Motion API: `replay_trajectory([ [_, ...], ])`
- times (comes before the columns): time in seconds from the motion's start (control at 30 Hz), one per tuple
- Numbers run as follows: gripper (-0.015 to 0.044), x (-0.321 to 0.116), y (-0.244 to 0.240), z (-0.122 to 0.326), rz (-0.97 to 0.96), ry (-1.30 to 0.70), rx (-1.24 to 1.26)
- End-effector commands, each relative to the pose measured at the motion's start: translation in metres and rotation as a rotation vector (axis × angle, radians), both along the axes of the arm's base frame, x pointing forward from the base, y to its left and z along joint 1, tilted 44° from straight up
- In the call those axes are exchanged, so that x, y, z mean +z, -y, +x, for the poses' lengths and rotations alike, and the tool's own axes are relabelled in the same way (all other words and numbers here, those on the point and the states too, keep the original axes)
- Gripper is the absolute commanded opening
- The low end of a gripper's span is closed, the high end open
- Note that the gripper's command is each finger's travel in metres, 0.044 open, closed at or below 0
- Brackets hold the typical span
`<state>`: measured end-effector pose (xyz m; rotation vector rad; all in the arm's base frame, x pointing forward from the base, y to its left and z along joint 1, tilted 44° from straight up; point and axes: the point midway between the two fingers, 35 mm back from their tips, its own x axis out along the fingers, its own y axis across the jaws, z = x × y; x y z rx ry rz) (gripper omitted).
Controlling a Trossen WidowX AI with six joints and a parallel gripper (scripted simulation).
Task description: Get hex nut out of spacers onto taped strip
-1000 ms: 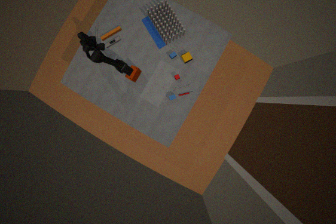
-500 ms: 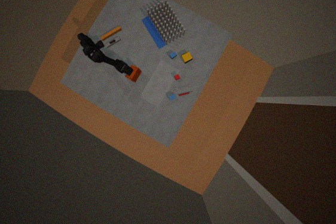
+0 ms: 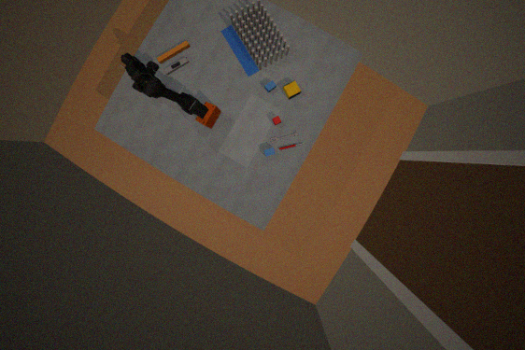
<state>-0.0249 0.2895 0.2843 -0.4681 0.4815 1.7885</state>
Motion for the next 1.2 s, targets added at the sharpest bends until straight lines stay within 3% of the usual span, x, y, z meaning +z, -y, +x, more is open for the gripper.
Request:
replay_trajectory([
  [0.0,0.0,0.0,0.001,-0.005,0.044,0.111,0.099],
  [1.17,0.0,-0.005,0.01,-0.03,0.415,1.025,0.801],
])
